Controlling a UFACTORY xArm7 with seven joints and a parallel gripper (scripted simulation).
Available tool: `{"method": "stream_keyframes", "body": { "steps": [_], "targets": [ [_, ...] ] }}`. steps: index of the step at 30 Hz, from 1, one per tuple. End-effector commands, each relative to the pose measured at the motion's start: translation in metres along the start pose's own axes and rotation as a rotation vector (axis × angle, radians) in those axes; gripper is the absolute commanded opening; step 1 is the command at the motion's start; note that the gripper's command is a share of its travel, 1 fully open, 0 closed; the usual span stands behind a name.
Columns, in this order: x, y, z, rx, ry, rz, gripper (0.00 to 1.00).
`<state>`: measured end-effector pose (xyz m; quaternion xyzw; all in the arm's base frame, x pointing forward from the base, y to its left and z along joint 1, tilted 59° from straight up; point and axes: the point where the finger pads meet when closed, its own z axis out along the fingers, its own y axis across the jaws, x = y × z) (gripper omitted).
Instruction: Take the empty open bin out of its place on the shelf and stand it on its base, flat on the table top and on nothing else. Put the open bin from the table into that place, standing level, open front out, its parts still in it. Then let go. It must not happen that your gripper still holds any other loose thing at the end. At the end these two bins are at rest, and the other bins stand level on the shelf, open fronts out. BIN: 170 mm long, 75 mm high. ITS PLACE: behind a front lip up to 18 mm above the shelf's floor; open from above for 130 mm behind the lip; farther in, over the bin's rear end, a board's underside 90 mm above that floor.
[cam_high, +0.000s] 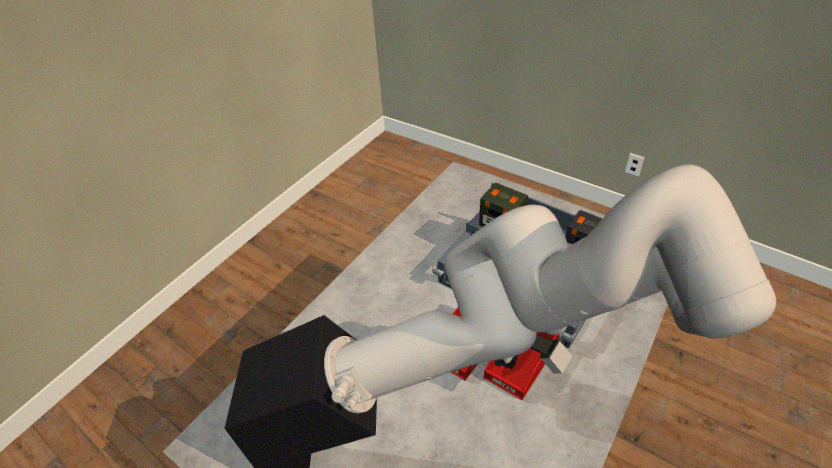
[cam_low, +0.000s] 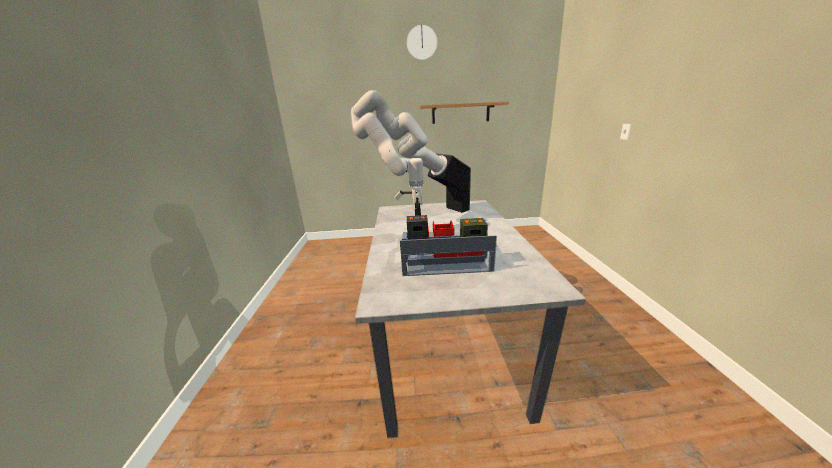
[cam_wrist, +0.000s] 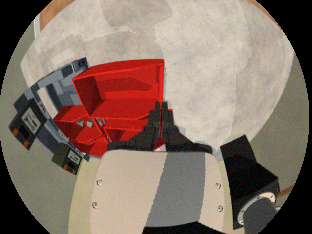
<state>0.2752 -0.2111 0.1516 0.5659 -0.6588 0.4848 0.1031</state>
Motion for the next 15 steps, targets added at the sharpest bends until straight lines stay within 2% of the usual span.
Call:
{"method": "stream_keyframes", "body": {
  "steps": [1,15],
  "targets": [
    [-0.0002,-0.0004,-0.0002,0.001,0.0,0.0,0.0],
    [-0.0005,-0.0031,-0.0009,0.002,0.002,-0.042,0.0]
  ]
}}
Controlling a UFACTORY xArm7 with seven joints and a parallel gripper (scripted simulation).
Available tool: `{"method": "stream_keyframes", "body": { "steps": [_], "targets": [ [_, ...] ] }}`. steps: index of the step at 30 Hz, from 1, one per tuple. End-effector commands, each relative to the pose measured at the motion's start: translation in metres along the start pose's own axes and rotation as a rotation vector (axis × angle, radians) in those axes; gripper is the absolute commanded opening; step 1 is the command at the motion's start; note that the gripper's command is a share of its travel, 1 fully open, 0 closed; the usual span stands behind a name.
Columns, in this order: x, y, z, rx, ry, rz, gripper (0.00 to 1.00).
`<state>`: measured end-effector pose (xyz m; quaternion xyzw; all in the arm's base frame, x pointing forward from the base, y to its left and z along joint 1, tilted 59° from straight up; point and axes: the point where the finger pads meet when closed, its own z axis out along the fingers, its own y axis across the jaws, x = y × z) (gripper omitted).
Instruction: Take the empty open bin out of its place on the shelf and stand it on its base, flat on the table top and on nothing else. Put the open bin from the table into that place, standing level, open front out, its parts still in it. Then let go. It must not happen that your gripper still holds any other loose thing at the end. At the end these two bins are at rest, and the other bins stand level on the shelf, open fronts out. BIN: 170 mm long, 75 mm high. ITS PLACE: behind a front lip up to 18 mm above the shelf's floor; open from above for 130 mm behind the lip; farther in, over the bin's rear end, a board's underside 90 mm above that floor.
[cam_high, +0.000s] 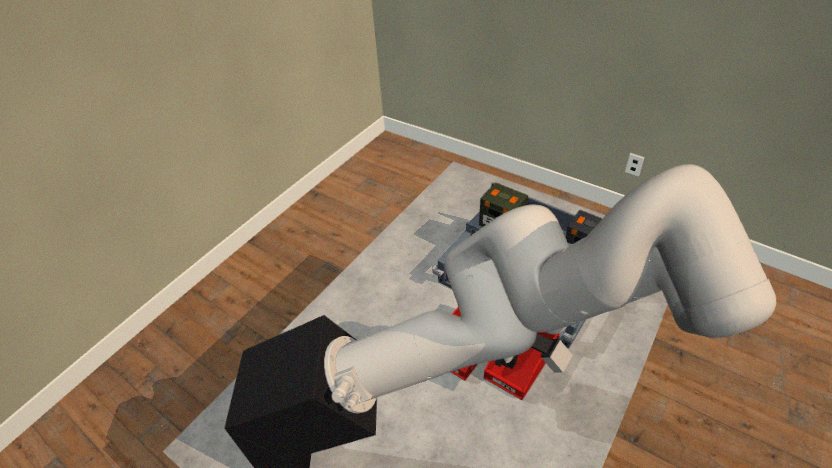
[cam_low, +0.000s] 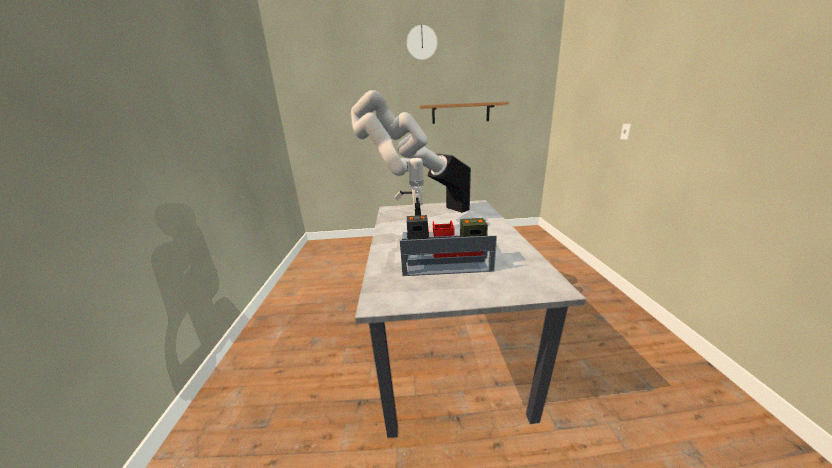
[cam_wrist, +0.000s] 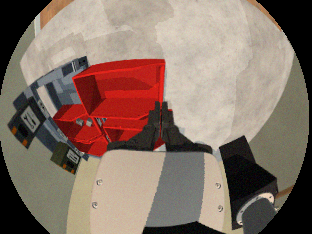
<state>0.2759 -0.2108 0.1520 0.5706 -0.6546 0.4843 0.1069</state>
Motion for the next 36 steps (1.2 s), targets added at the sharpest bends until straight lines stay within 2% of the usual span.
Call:
{"method": "stream_keyframes", "body": {
  "steps": [1,6,12,14,18,29,36],
  "targets": [
    [-0.001,-0.004,-0.001,0.002,0.002,-0.049,0.0],
    [-0.003,-0.016,-0.005,0.003,0.01,-0.241,0.0],
    [-0.011,-0.039,-0.014,0.001,0.02,-0.621,0.0],
    [-0.011,-0.039,-0.014,0.001,0.02,-0.621,0.0],
    [-0.019,-0.055,-0.024,0.001,0.022,-0.9,0.0],
    [-0.044,-0.082,-0.048,0.0,0.003,-1.492,0.0],
    [-0.047,-0.085,-0.051,0.002,0.0,-1.554,0.0]
  ]
}}
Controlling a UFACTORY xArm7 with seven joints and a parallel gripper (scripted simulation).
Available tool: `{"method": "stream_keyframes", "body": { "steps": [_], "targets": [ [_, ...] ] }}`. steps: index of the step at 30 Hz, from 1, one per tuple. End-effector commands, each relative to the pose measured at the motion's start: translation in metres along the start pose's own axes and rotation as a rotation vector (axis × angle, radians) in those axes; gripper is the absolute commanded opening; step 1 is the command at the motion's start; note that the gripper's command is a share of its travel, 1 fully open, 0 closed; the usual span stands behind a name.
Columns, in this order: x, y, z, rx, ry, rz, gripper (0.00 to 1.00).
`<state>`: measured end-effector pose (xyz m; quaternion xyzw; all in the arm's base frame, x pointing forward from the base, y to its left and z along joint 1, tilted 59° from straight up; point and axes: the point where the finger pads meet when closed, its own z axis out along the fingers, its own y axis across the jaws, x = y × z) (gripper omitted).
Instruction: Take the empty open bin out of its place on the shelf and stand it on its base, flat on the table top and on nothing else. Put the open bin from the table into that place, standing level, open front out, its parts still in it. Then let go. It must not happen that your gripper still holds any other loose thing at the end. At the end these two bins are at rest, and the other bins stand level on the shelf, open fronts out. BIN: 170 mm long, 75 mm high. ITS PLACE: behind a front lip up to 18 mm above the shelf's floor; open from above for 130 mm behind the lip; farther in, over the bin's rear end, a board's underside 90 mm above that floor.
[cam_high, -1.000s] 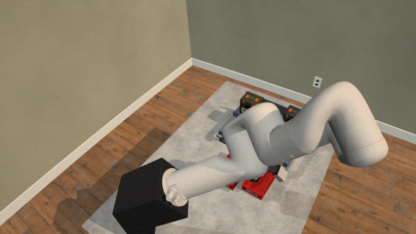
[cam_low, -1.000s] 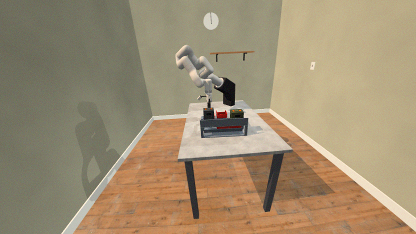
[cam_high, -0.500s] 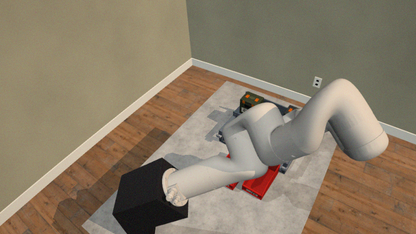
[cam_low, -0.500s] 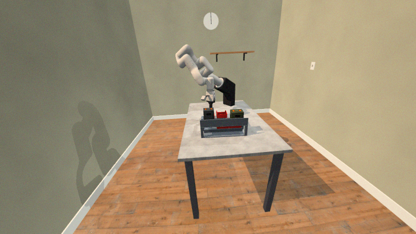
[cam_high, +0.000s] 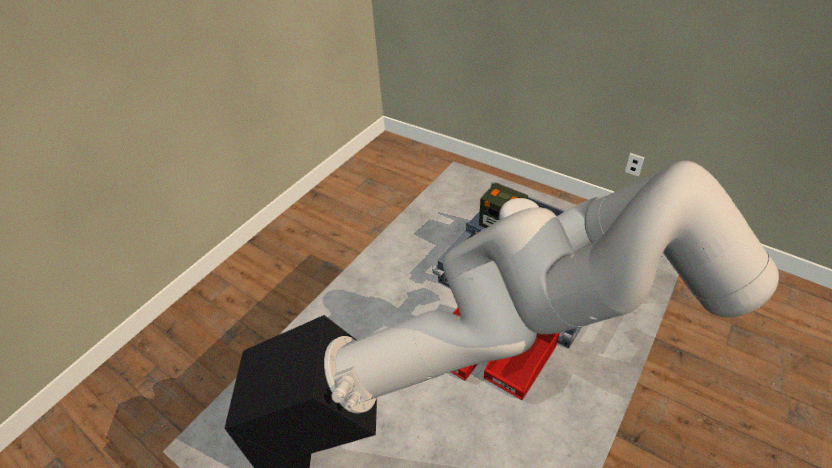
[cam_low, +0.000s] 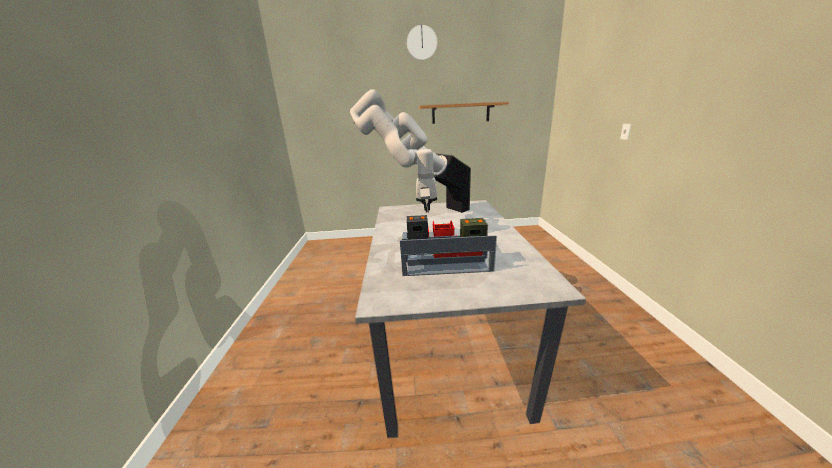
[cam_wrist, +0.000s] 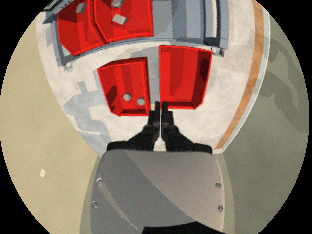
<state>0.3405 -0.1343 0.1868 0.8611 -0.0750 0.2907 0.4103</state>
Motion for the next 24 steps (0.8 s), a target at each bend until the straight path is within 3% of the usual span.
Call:
{"method": "stream_keyframes", "body": {
  "steps": [1,2,3,24],
  "targets": [
    [0.0028,-0.0011,-0.0018,-0.003,-0.029,-0.036,0.0],
    [0.0028,-0.0012,-0.0019,-0.003,-0.029,-0.037,0.0],
    [0.0028,-0.0012,-0.0019,-0.003,-0.029,-0.037,0.26],
    [0.0028,-0.0012,-0.0019,-0.003,-0.029,-0.037,0.26]
  ]
}}
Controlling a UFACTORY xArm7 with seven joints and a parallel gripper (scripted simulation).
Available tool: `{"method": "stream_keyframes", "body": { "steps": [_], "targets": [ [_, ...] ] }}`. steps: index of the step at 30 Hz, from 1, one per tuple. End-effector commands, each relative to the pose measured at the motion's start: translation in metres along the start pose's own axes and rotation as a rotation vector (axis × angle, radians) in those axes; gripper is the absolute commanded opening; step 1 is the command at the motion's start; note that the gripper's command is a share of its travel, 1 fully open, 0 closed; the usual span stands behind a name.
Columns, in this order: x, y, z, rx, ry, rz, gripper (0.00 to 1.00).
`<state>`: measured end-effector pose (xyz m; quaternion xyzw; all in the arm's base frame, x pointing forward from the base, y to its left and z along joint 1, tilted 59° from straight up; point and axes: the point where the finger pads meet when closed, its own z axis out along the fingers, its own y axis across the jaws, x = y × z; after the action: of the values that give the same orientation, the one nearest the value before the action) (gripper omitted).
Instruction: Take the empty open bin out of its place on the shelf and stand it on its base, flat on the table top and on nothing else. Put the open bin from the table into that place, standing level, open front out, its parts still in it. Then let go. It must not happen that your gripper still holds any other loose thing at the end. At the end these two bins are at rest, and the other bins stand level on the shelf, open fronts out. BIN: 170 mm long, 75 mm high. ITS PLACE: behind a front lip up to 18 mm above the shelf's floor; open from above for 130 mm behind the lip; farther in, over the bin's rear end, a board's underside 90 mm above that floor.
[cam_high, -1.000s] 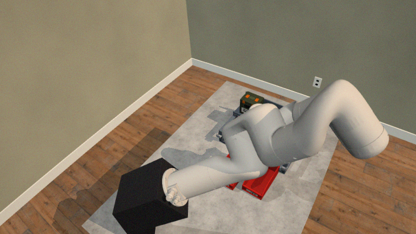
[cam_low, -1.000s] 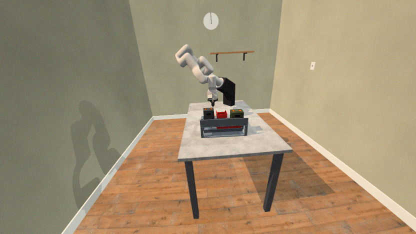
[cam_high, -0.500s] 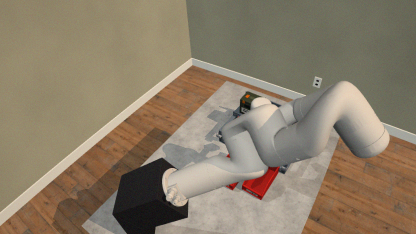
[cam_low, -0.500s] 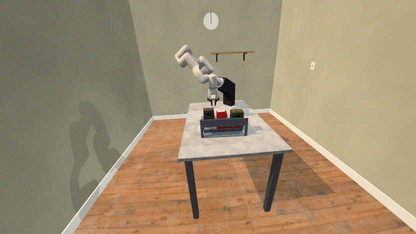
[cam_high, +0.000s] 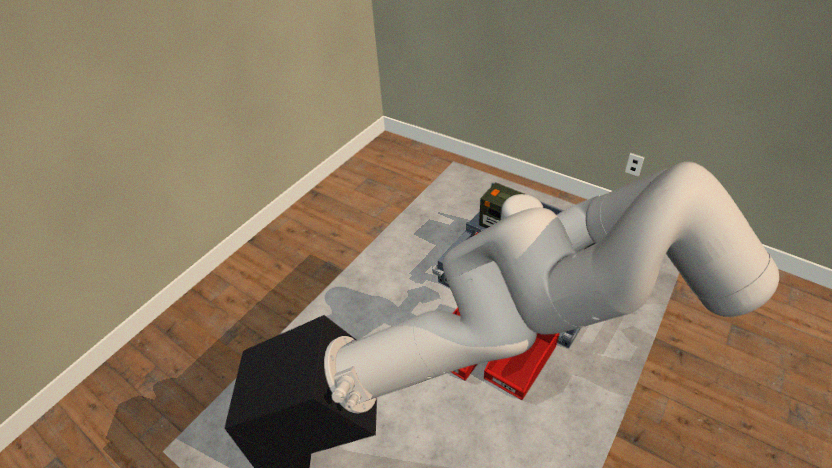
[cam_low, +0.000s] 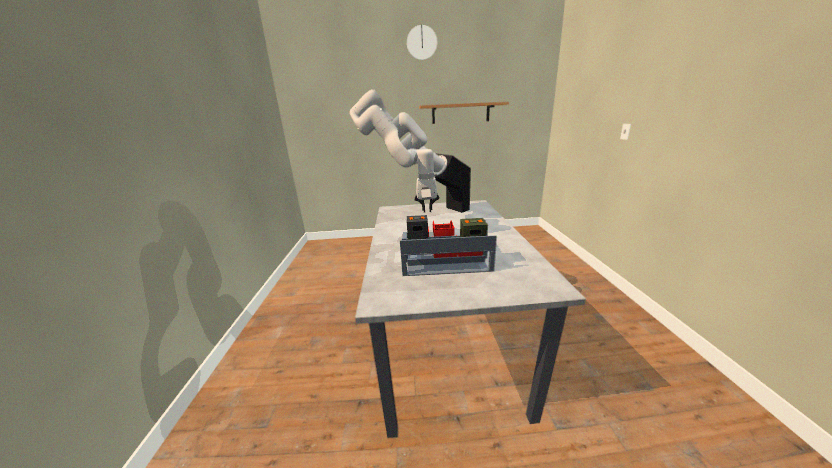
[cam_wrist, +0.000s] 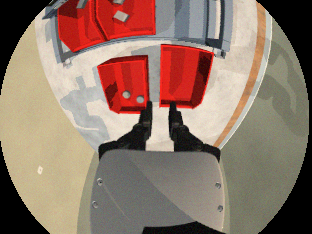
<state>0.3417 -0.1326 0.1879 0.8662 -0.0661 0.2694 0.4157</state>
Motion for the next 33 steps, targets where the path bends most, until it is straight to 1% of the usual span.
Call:
{"method": "stream_keyframes", "body": {
  "steps": [1,22,33],
  "targets": [
    [0.001,0.0,-0.001,0.001,0.003,0.0,0.26],
    [0.001,0.0,0.001,0.001,0.003,0.0,0.26],
    [0.001,0.0,0.011,0.0,0.002,0.0,0.26]
  ]
}}
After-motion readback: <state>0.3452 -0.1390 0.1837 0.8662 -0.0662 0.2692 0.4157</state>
